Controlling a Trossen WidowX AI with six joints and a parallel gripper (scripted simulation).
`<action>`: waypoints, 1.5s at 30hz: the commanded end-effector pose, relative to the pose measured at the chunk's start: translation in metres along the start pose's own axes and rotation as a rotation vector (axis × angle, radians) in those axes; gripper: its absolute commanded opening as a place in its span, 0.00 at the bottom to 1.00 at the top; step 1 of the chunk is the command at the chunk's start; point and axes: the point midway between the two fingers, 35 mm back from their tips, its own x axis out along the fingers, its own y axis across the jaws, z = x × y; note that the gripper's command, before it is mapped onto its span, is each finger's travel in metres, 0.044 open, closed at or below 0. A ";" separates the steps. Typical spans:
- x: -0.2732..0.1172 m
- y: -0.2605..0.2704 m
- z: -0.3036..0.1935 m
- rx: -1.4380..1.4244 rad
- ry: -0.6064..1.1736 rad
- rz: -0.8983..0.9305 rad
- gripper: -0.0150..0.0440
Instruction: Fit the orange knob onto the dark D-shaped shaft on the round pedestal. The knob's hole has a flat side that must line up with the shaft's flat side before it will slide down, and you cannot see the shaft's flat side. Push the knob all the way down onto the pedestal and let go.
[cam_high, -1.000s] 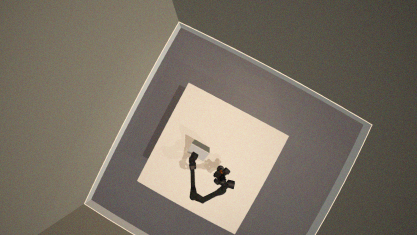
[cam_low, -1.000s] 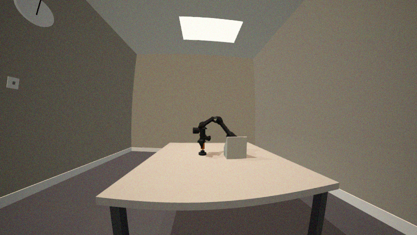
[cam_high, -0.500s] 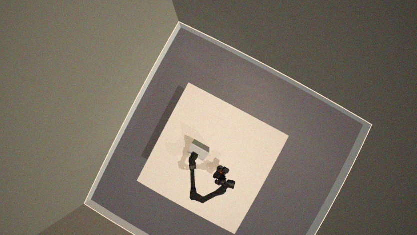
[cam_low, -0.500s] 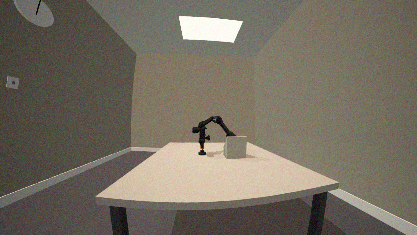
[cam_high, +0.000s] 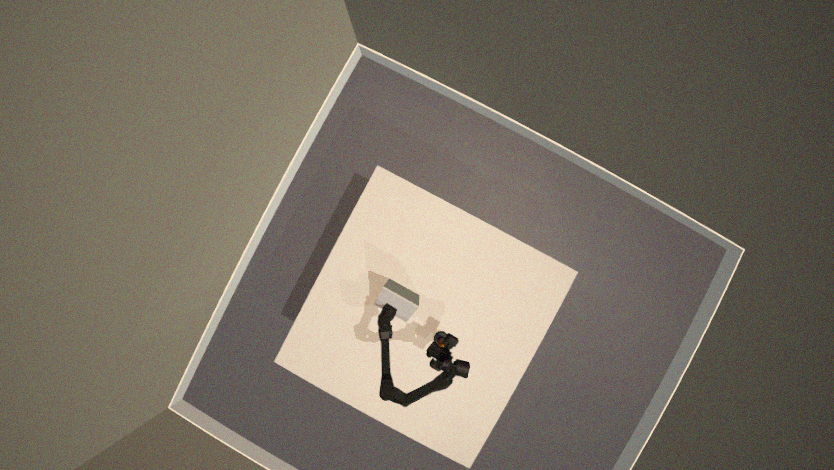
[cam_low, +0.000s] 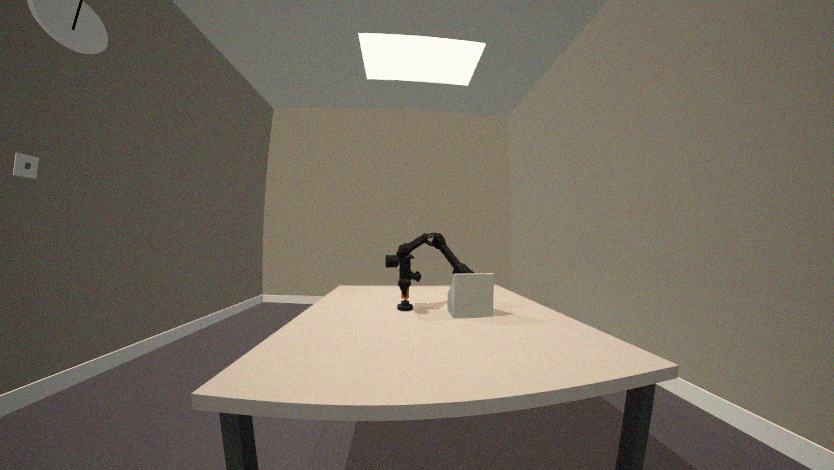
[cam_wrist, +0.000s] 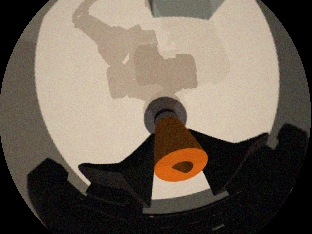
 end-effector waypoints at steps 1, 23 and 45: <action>0.000 0.000 -0.001 -0.005 0.005 0.001 0.25; -0.003 -0.002 -0.001 -0.214 0.004 0.001 0.25; -0.005 0.000 -0.002 -0.159 0.005 0.001 0.25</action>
